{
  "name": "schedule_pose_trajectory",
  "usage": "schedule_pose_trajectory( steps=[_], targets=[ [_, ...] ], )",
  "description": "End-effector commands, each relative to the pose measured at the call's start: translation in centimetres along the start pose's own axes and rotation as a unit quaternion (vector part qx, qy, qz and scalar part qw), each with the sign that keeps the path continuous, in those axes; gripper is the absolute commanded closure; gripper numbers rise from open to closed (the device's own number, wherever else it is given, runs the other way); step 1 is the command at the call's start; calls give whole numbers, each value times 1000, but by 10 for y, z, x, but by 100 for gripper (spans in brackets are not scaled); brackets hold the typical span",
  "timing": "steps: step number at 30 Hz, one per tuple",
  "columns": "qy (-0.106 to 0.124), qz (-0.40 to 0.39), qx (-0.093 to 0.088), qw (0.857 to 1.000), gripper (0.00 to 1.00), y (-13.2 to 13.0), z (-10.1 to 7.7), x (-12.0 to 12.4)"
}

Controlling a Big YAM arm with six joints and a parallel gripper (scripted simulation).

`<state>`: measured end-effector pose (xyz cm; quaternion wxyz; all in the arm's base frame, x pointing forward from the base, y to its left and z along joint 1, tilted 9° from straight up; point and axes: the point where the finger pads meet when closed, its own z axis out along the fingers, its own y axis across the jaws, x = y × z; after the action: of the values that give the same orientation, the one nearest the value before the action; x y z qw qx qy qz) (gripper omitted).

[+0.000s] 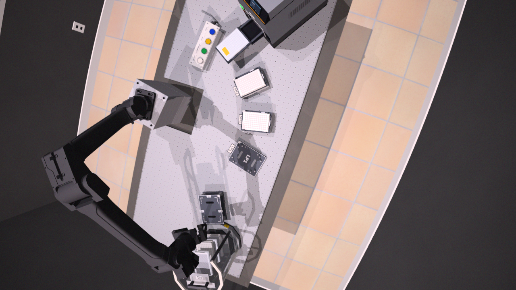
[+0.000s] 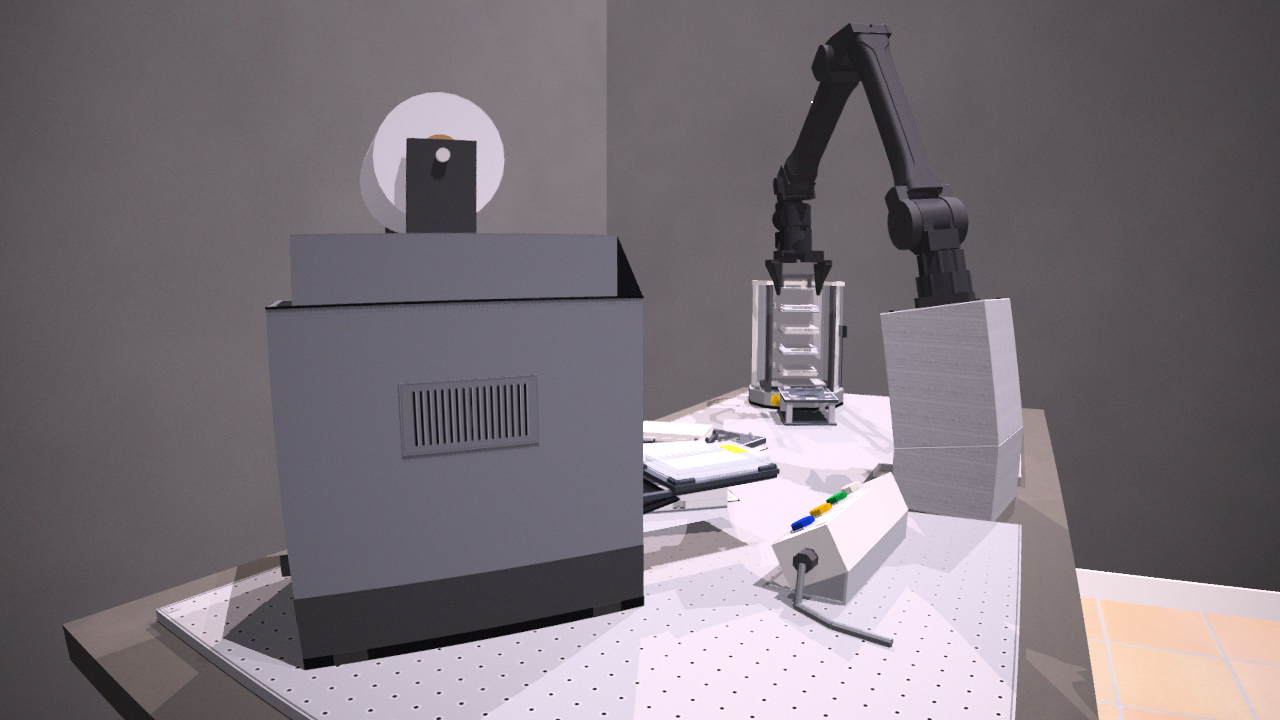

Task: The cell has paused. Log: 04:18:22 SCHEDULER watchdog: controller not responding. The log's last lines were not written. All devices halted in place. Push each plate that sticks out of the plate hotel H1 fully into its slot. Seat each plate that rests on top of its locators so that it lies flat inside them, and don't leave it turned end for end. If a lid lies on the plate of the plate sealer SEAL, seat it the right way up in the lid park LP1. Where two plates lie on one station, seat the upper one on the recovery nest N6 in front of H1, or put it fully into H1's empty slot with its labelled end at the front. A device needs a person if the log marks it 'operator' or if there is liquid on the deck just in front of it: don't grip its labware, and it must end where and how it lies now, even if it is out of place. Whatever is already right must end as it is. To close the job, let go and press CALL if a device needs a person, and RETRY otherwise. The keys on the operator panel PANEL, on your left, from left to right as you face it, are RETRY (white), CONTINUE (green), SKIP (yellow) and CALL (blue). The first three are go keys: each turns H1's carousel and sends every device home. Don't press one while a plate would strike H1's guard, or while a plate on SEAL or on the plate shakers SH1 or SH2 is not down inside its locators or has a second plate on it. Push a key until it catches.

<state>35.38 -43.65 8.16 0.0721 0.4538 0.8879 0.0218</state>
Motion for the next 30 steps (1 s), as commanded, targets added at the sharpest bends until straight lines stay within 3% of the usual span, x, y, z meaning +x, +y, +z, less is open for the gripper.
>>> schedule_pose_trajectory(
  steps=[1, 3, 8, 9, 13, 14, 23, 25, 30],
  targets=[
    [-23, -5, -2, 1000, 0, -17, -19, -28],
    [-28, -6, -1, 1000, 0, -23, -24, -31],
    [-23, -5, -1, 1000, 0, -33, -18, -33],
    [-43, -8, 0, 999, 0, -34, -42, -37],
    [-40, -20, -2, 999, 0, -20, -35, -38],
    [-40, -13, 0, 999, 0, -22, -23, -22],
    [-142, 17, 11, 990, 0, -23, -23, -22],
    [-142, 17, 11, 990, 0, -23, -23, -22],
    [-198, 29, 16, 980, 0, -23, -23, -22]
  ],
)
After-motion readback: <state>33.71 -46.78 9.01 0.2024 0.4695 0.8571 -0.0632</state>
